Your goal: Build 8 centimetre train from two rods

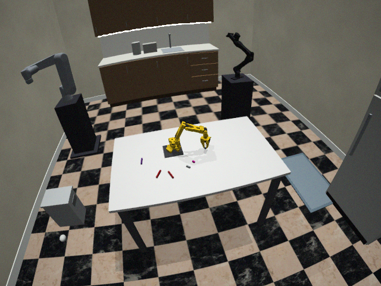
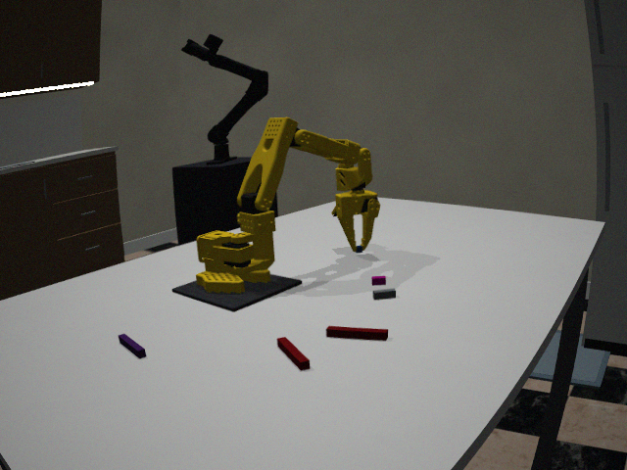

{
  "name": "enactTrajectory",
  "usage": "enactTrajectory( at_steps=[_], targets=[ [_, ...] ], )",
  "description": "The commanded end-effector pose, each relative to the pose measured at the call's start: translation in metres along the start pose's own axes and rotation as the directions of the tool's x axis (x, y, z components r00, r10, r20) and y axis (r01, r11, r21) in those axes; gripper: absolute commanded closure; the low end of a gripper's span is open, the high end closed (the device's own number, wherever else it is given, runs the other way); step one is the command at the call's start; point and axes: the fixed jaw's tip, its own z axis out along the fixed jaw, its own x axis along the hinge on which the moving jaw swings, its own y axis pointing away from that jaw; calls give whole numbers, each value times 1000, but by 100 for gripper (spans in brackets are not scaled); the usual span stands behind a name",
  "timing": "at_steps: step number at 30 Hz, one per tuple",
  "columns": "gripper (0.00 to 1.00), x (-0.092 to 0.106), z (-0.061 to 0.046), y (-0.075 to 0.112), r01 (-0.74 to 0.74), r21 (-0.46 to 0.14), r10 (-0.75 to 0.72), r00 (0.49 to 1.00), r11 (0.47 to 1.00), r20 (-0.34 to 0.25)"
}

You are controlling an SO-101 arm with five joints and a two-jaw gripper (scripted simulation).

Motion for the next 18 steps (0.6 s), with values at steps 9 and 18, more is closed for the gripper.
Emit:
enactTrajectory(
  at_steps=[9,18],
  targets=[
    [100,0,8,6,-2,-29,1,1000,1000,-11],
    [100,0,8,6,-2,-29,1,1000,1000,-11]
  ],
)
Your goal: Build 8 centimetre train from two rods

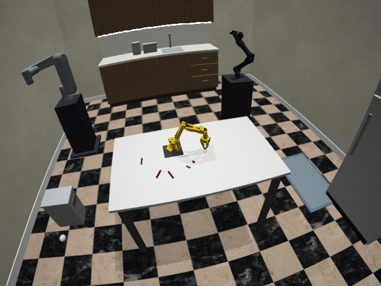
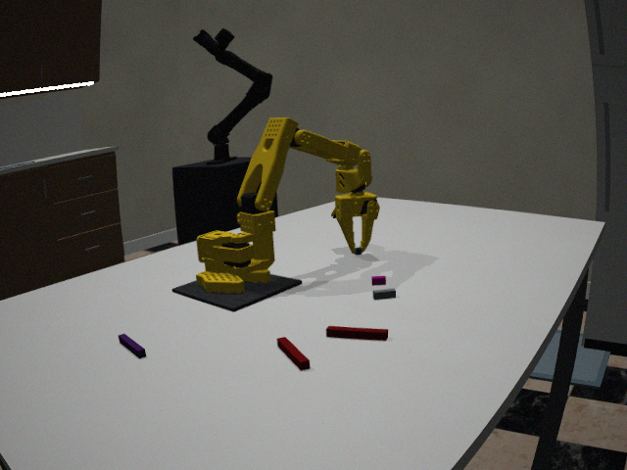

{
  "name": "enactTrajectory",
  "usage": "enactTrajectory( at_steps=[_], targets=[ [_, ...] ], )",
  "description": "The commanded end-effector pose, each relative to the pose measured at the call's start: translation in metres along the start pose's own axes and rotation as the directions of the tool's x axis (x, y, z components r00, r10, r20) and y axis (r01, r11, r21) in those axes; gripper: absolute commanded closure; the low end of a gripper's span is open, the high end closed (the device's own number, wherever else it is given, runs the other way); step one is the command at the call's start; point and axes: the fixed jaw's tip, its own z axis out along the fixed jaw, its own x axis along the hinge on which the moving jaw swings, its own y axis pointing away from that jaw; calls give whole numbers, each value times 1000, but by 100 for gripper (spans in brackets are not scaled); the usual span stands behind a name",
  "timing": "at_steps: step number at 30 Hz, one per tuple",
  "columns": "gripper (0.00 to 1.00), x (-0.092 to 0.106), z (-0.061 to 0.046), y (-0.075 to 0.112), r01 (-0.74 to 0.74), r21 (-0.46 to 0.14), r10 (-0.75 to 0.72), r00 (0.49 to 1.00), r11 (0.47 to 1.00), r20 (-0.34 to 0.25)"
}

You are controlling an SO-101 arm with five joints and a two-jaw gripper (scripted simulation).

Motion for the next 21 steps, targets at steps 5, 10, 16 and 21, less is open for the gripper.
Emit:
enactTrajectory(
  at_steps=[5,10,16,21],
  targets=[
    [100,0,5,4,-1,-20,1,1000,1000,-7],
    [97,0,5,4,-1,-20,1,1000,1000,-7],
    [95,0,5,4,-1,-20,1,1000,1000,-7],
    [94,0,5,4,-1,-20,1,1000,1000,-7]
  ],
)
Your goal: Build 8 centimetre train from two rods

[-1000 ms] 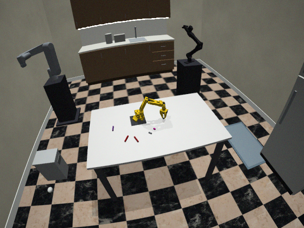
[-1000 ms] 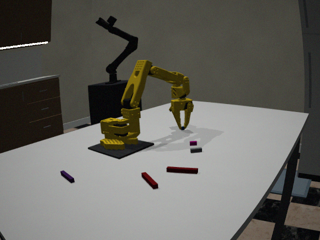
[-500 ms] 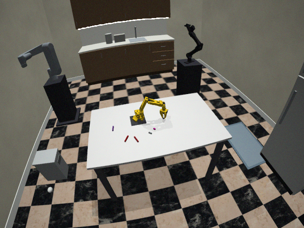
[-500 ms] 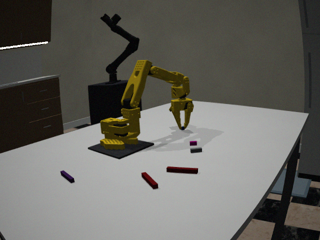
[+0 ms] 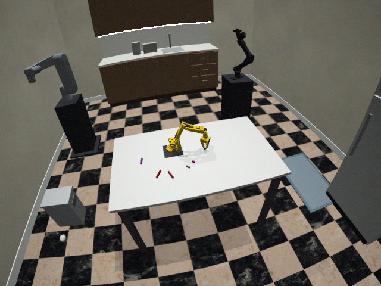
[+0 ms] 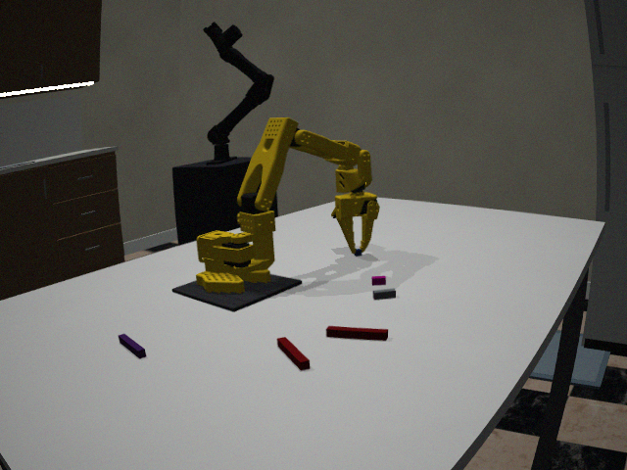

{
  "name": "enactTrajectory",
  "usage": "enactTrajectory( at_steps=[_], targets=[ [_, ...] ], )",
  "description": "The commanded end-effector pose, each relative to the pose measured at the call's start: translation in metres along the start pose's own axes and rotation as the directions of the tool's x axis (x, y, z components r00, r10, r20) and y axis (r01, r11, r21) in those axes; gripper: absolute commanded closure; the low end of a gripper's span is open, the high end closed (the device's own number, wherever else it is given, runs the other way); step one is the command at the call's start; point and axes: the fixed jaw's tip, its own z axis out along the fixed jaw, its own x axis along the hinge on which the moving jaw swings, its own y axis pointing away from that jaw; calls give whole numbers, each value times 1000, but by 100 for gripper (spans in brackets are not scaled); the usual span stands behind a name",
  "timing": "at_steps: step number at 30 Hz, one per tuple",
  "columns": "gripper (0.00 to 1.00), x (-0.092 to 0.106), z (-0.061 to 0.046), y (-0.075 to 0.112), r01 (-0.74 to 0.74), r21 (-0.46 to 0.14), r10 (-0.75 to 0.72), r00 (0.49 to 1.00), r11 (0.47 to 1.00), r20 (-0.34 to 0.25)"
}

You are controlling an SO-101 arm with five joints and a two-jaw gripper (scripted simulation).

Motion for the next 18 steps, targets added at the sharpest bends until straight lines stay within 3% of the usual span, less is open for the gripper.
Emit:
enactTrajectory(
  at_steps=[1,18],
  targets=[
    [94,0,5,4,-1,-20,1,1000,1000,-8],
    [87,0,5,4,-1,-20,1,1000,1000,-8]
  ],
)
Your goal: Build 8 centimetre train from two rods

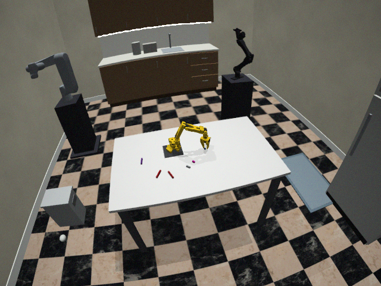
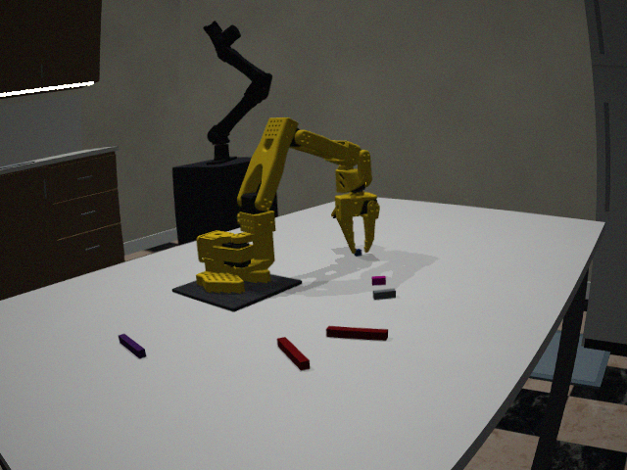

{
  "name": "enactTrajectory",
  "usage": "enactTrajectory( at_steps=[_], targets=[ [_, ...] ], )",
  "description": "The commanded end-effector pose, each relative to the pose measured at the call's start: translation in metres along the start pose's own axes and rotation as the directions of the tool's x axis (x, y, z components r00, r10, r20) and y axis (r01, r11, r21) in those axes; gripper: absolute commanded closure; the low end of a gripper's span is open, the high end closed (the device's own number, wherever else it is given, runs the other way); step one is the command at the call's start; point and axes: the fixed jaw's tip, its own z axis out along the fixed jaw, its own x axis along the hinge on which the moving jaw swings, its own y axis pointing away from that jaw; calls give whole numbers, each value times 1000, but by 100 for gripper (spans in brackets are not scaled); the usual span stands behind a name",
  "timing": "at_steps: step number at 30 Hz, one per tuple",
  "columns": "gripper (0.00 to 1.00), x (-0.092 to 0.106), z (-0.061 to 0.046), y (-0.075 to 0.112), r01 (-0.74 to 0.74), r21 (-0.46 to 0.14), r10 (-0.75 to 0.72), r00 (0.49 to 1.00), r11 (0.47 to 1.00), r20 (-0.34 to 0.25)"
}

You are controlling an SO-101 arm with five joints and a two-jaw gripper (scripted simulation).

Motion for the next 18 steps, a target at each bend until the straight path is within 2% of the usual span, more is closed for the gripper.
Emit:
enactTrajectory(
  at_steps=[1,18],
  targets=[
    [86,0,5,4,-1,-20,1,1000,1000,-8],
    [83,0,5,5,-1,-20,1,1000,1000,-8]
  ],
)
